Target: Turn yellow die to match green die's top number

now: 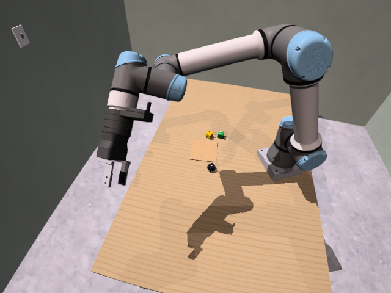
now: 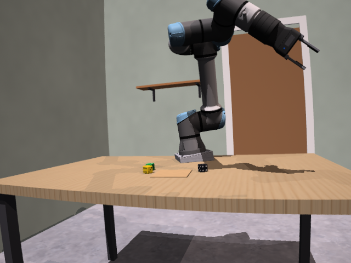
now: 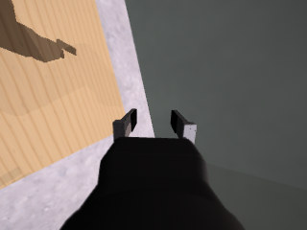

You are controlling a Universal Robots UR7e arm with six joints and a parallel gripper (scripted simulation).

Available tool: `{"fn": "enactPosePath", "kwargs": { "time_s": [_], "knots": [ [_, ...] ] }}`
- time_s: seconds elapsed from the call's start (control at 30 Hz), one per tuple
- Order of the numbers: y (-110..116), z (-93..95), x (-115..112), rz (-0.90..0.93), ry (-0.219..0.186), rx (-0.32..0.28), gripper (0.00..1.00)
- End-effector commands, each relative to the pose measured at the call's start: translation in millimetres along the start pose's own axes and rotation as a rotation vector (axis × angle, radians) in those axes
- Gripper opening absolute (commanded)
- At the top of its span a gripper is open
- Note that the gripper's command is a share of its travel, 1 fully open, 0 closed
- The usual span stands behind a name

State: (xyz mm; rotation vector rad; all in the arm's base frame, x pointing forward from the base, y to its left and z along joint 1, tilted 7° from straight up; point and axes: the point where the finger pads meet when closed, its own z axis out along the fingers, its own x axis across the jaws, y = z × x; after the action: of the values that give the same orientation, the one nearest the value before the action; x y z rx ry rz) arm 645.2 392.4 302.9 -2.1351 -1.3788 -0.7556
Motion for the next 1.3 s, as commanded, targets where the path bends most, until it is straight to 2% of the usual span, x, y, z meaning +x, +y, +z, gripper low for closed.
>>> {"fn": "enactPosePath", "kwargs": {
  "time_s": [0.0, 0.6, 0.77, 0.9, 1.03, 1.1, 1.27],
  "knots": [
    [-0.2, -0.7, 0.9, -0.001, 0.001, -0.001, 1.0],
    [0.0, -0.9, 0.7, -0.001, 0.001, -0.001, 1.0],
    [4.5, -6.0, -5.9, 0.002, -0.006, -0.012, 1.0],
    [15.6, -19.1, -23.1, 0.012, -0.023, -0.04, 1.0],
    [33.0, -42.5, -54.4, 0.029, -0.056, -0.087, 1.0],
    [33.0, -42.5, -54.4, 0.029, -0.056, -0.087, 1.0],
    [57.2, -86.1, -115.1, 0.065, -0.121, -0.168, 1.0]
  ]
}}
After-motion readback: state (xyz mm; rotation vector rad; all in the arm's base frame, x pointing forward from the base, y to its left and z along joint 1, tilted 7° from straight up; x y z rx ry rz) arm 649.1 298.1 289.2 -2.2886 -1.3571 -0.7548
